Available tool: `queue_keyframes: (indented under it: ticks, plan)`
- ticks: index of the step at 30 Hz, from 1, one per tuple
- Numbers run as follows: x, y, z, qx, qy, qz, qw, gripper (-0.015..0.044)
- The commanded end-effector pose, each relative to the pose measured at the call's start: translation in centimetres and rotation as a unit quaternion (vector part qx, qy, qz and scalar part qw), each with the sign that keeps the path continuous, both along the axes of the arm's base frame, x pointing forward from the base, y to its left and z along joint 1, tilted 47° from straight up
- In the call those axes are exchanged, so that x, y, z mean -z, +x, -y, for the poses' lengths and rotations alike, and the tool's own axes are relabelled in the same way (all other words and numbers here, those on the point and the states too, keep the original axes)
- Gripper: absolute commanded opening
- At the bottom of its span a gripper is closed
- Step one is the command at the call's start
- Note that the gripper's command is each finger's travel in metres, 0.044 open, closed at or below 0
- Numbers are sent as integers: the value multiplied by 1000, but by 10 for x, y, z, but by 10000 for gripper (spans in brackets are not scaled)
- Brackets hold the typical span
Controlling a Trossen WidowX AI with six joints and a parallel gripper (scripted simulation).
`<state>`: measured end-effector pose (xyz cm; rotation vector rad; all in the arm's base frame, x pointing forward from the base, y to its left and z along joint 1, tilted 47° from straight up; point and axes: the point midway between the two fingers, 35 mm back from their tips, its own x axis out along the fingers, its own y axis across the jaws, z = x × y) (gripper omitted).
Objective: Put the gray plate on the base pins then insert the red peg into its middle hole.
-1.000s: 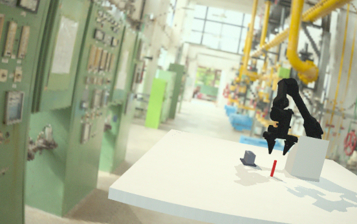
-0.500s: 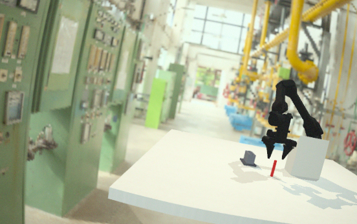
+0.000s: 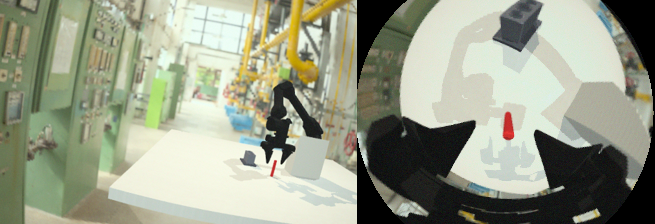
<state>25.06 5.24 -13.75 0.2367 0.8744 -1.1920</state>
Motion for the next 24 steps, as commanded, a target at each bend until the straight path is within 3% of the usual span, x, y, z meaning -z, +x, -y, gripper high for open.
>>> queue_keyframes:
  ticks: [1,10,24]
  plan:
    - [6,-1,9,0,-4,-3,1000,440]
    - [14,-1,18,0,-5,-3,1000,440]
    - [14,-1,18,0,-5,-3,1000,72]
